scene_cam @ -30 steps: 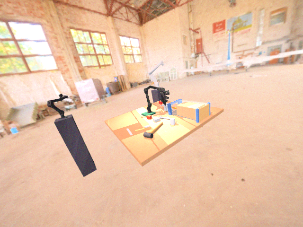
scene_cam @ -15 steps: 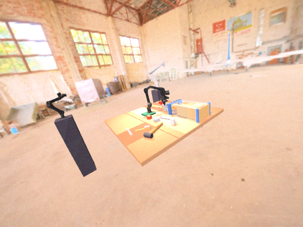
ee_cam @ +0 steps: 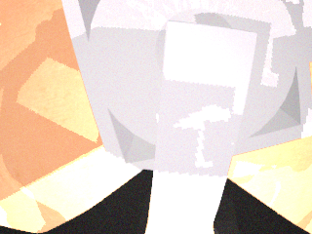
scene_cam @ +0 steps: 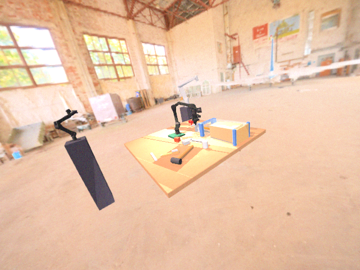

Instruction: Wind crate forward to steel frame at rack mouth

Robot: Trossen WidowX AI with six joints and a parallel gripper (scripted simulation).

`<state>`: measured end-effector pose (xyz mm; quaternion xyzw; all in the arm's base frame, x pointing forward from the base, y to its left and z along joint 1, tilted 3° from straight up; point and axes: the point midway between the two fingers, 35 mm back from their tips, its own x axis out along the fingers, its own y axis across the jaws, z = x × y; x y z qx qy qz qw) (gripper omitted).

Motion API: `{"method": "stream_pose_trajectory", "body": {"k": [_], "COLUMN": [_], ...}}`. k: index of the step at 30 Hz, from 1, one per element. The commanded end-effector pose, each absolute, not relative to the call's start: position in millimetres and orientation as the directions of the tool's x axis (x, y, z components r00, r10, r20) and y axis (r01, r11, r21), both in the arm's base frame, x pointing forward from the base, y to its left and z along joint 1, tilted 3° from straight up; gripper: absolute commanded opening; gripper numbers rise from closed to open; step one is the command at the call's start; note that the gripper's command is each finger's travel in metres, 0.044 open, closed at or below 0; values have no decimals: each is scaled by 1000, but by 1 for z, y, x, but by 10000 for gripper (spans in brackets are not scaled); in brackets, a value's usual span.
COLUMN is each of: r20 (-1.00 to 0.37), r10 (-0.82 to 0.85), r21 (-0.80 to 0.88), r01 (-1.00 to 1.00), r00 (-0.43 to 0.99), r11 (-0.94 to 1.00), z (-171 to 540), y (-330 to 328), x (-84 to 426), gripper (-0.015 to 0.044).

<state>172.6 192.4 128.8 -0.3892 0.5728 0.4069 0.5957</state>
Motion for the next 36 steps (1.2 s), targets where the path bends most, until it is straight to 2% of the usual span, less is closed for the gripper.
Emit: {"method": "stream_pose_trajectory", "body": {"k": [1, 7, 24, 36], "r20": [-1000, -999, -1000, -1000], "r10": [4, -40, -24, -20], "r21": [-4, -9, -5, 5], "r01": [-930, -931, -931, -866], "r00": [6, -6, -4, -17], "r11": [368, 366, 365, 500], "z": [131, 134, 131, 129], "y": [194, 197, 197, 200], "x": [173, 174, 174, 168], "gripper": [0, 0, 0, 0]}}
